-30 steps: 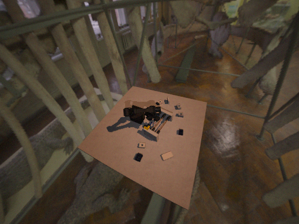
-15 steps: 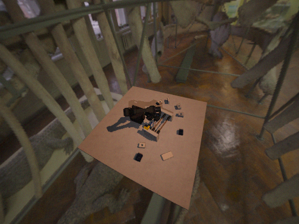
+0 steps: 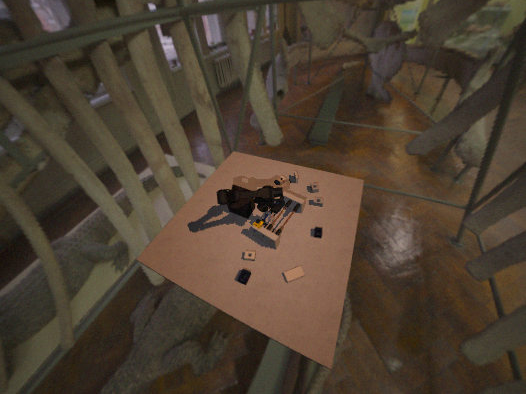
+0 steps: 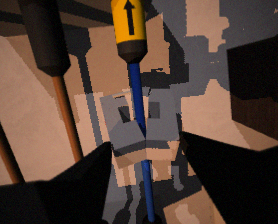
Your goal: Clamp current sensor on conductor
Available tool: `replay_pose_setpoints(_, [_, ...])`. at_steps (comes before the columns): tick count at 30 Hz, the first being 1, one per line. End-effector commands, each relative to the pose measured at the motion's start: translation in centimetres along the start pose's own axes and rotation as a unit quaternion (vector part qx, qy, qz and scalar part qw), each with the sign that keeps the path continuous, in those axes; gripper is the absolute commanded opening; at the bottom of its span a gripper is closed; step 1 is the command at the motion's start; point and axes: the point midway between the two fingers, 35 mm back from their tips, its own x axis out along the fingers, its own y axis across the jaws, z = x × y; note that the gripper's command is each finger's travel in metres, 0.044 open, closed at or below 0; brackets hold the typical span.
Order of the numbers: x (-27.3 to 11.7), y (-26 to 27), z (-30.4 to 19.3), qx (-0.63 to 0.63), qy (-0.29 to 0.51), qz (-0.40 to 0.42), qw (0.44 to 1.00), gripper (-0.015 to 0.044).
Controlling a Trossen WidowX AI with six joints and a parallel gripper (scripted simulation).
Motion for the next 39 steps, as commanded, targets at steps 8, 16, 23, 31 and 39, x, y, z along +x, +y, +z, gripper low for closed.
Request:
replay_pose_setpoints(8, [0.0,0.0,0.0,0.000,0.001,0.000,1.000,0.0000])
replay_pose_setpoints(16, [0.0,0.0,0.0,0.000,0.001,0.000,1.000,0.0105])
replay_pose_setpoints(23, [0.0,0.0,0.0,0.000,0.001,0.000,1.000,0.0289])
replay_pose_setpoints(31, [0.0,0.0,0.0,0.000,0.001,0.000,1.000,0.0440])
replay_pose_setpoints(39, [2.1,0.1,-0.1,-0.001,-0.001,0.000,1.000,0.0440])
